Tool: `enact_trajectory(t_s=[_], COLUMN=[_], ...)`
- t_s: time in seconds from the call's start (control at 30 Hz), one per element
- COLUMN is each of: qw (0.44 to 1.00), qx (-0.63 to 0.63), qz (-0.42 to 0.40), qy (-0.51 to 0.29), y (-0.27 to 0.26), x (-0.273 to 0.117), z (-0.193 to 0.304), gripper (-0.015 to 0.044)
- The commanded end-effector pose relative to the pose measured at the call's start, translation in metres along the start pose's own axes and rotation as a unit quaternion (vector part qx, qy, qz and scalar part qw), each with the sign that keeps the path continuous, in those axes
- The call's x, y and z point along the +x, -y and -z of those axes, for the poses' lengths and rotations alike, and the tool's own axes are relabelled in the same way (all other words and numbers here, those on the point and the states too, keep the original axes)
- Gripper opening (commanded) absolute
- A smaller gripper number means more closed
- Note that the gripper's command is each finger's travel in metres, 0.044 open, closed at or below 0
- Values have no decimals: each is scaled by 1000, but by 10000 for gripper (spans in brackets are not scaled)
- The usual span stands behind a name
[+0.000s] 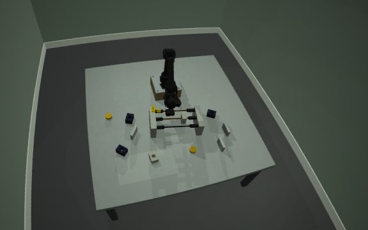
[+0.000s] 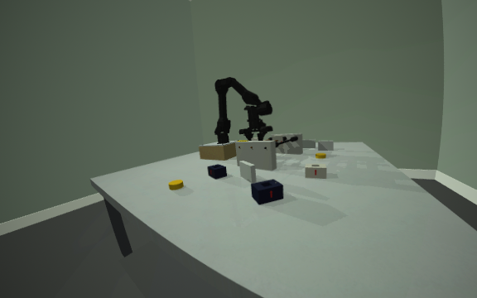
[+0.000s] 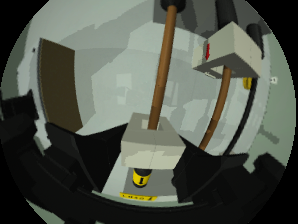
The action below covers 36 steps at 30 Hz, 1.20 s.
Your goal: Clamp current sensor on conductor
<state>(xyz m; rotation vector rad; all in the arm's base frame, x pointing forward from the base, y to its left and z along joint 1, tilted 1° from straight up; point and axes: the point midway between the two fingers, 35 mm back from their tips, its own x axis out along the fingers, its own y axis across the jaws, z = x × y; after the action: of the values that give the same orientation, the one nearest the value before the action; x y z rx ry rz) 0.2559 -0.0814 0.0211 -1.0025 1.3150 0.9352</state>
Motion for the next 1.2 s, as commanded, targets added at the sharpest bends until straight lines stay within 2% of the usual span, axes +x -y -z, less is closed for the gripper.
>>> enact_trajectory(t_s=[0.0, 0.87, 1.17], qw=[1000, 1000, 1000], qx=[0, 0, 0], qz=[0, 25, 25], qy=[0, 0, 0], y=[0, -1, -1], x=[0, 5, 2], z=[0, 0, 0], gripper=[0, 0, 236])
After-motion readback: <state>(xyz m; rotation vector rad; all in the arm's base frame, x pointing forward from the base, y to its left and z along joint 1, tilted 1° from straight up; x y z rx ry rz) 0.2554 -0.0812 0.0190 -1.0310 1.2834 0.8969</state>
